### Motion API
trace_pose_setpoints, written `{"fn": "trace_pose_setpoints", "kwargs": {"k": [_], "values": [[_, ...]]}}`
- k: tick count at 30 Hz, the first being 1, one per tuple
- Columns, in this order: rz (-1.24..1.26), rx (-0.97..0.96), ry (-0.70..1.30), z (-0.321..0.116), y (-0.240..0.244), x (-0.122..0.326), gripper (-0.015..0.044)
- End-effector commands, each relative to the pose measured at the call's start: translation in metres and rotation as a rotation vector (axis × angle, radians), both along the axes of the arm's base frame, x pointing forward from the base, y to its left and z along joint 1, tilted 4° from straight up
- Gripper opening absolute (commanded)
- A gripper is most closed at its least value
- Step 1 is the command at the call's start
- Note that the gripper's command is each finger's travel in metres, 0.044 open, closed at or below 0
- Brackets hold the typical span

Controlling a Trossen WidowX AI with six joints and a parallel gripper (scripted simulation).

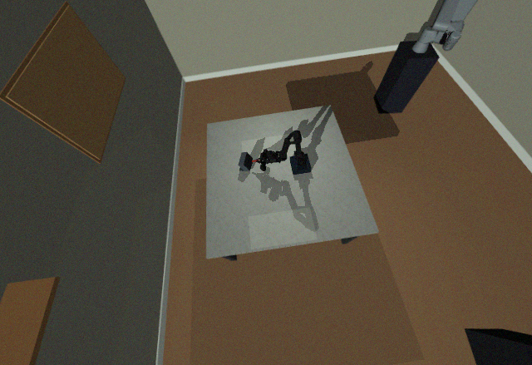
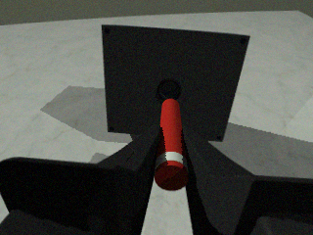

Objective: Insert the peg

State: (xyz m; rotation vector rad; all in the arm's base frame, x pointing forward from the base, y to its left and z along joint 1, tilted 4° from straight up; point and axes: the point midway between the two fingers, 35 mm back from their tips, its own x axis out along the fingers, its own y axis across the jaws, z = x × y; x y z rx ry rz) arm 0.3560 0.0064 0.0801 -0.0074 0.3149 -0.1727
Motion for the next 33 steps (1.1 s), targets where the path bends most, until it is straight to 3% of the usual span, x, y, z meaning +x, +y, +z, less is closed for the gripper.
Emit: {"fn": "trace_pose_setpoints", "kwargs": {"k": [1, 33], "values": [[0.003, 0.003, -0.010, 0.001, 0.000, 0.002, 0.0000], [0.007, -0.002, -0.029, -0.009, -0.005, 0.031, 0.0000]]}}
